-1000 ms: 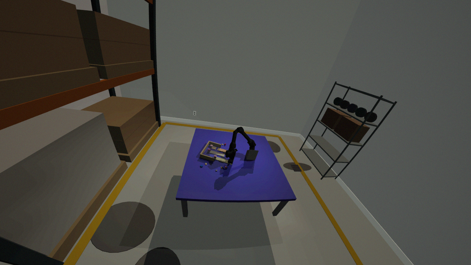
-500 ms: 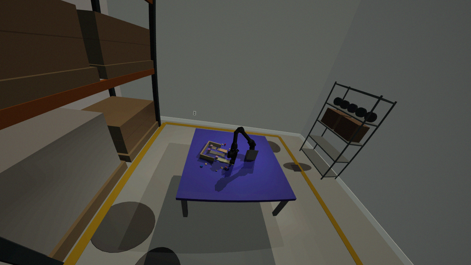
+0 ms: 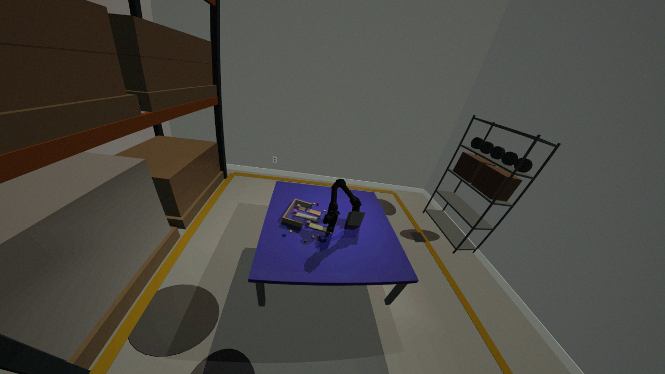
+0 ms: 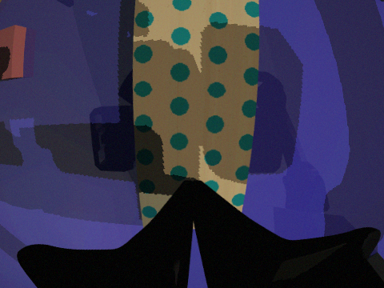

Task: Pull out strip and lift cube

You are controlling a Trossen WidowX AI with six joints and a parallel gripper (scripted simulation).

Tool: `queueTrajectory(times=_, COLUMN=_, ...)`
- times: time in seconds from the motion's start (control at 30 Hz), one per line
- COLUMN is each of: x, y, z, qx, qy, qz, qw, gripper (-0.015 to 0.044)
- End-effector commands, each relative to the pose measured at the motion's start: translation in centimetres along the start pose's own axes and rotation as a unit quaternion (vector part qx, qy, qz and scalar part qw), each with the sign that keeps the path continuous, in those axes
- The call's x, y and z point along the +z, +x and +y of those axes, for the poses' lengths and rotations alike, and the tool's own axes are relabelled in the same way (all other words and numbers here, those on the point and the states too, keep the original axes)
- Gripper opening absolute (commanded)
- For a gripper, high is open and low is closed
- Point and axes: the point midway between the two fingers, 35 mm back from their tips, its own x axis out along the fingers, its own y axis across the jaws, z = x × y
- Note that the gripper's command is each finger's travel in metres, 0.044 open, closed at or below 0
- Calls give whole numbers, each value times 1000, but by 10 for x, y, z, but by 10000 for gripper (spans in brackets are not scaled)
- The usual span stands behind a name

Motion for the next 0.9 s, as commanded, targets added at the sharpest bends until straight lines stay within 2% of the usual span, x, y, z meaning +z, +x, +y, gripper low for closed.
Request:
queueTrajectory(times=0.0, x=-14, y=5, z=-5, qx=-6, qy=-2, qz=12, qw=1000, gripper=0)
queueTrajectory(times=0.23, x=-15, y=5, z=-5, qx=-6, qy=-2, qz=12, qw=1000, gripper=0)
queueTrajectory(times=0.4, x=-5, y=-40, z=1, qx=-4, qy=-2, qz=12, qw=1000, gripper=0)
queueTrajectory(times=0.53, x=-5, y=-42, z=1, qx=-5, qy=-2, qz=12, qw=1000, gripper=0)
queueTrajectory(times=0.7, x=17, y=-42, z=1, qx=-4, qy=-65, qz=12, qw=998, gripper=131)
queueTrajectory(times=0.87, x=34, y=-41, z=-1, qx=-5, qy=-69, qz=12, qw=998, gripper=262)
